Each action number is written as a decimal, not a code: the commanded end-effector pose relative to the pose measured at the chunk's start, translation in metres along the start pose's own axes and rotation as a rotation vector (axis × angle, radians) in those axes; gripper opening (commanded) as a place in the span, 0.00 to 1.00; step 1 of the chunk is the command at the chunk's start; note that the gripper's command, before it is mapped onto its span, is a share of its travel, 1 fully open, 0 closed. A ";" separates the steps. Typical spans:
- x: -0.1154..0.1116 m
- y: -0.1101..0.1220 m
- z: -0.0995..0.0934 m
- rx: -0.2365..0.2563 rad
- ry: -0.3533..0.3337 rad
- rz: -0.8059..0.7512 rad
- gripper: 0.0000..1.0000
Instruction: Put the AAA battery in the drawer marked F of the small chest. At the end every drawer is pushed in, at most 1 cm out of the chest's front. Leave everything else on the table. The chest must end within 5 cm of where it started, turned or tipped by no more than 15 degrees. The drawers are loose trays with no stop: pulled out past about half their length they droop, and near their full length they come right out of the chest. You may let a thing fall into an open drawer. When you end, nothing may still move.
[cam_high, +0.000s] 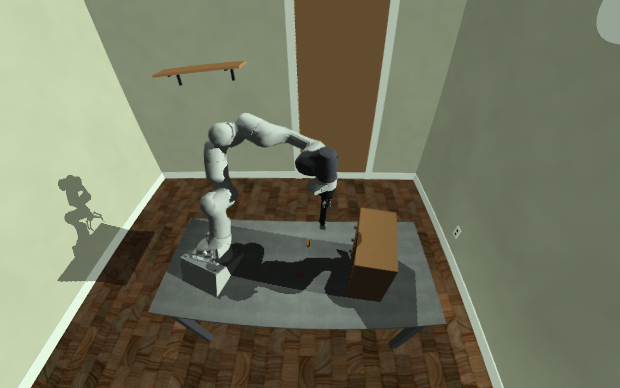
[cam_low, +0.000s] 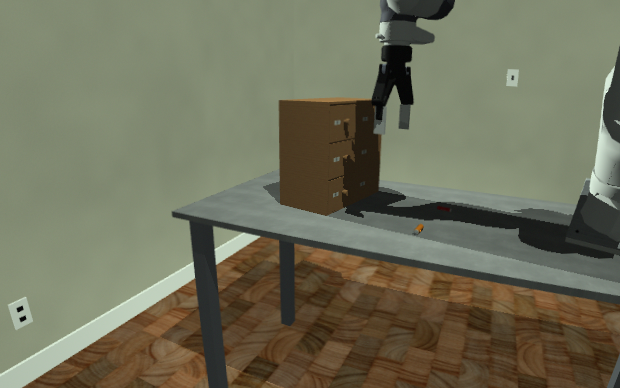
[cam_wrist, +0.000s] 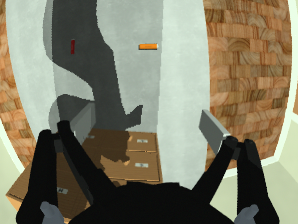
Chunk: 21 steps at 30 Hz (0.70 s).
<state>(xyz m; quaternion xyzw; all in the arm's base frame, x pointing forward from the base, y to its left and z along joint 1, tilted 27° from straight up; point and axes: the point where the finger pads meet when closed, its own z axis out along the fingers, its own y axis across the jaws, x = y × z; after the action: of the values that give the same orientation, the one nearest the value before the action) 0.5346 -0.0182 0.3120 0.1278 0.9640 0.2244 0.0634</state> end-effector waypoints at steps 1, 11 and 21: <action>0.001 -0.001 0.001 0.002 0.006 0.008 1.00; 0.000 0.000 0.000 0.000 0.000 0.000 1.00; 0.000 0.000 0.000 0.000 0.000 0.000 1.00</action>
<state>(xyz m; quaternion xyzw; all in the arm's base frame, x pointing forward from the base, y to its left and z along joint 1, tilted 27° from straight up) 0.5346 -0.0182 0.3119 0.1281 0.9640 0.2244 0.0633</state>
